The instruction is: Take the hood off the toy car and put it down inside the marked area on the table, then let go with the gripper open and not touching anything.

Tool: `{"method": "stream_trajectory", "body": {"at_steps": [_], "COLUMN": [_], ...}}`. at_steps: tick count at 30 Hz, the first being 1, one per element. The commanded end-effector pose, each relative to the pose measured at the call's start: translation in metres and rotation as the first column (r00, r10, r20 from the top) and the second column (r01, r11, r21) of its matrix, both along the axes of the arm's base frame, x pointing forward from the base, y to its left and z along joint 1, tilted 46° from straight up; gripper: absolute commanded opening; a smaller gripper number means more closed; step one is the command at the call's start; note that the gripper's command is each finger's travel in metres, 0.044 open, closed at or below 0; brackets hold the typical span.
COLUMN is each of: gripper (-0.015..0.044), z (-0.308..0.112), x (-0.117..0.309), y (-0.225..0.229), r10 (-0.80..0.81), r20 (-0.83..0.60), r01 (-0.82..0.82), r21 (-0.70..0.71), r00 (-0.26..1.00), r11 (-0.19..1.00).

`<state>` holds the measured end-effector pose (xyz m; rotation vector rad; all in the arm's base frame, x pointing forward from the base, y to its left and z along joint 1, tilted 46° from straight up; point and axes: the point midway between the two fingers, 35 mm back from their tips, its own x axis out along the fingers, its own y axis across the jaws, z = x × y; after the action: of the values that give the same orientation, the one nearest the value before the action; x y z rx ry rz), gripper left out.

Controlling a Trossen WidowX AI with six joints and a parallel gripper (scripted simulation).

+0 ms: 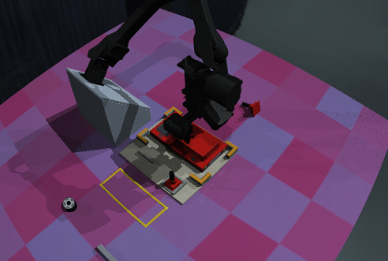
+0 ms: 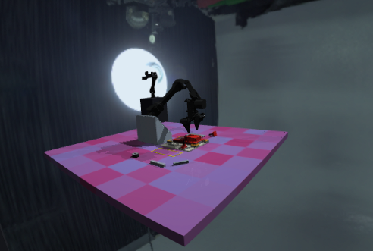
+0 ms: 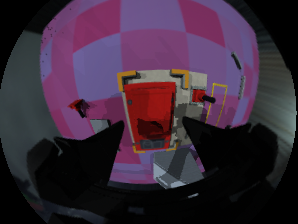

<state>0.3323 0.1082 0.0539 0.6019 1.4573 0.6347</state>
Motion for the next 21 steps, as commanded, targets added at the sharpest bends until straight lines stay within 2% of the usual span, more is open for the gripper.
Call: {"method": "stream_trajectory", "body": {"at_steps": [1,21], "gripper": [0.044,0.044], "z": [-0.005,-0.019], "x": [-0.003,-0.004], "y": [0.004,0.018], "r10": [0.0,0.0], "r20": [-0.012,-0.012], "r01": [0.0,0.0], "r21": [0.003,0.005], "r00": [1.0,1.0], "r11": [1.0,1.0]}}
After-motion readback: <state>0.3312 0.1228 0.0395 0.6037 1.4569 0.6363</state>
